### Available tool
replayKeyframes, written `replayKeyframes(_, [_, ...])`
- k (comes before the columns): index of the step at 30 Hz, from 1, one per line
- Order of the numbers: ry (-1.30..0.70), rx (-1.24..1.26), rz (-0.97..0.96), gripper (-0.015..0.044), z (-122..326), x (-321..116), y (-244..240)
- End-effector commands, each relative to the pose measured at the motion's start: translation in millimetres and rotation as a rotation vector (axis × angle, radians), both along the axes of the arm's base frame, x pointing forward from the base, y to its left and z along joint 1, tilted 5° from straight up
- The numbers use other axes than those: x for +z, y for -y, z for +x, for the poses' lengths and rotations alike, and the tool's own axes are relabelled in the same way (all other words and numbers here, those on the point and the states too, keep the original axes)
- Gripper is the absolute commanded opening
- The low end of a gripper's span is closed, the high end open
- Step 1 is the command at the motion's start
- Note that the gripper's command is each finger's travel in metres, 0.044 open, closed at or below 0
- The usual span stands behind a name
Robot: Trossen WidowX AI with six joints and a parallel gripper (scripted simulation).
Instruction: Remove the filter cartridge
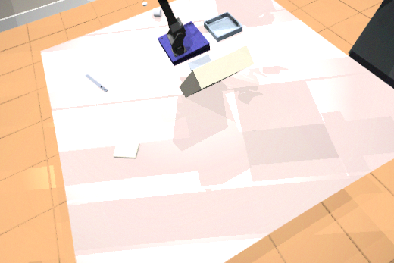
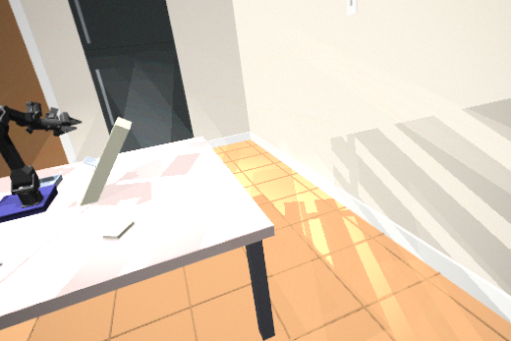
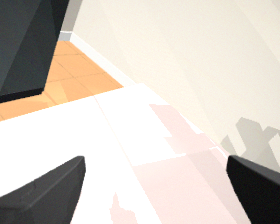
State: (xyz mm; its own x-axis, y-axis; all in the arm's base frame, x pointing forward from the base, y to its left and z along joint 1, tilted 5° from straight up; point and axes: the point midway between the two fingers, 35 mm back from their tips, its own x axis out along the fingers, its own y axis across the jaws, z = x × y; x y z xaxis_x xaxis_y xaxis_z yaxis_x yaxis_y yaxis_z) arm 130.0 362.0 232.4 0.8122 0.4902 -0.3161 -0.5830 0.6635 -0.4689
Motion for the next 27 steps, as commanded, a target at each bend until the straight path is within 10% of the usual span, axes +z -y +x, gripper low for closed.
replayKeyframes(1, [-0.002, -0.004, -0.002, 0.0374, 3, 0, 1])
replayKeyframes(12, [-0.111, -0.228, -0.077, 0.0092, 122, 17, 119])
replayKeyframes(27, [-0.269, -0.529, -0.057, 0.0092, 143, 30, 315])
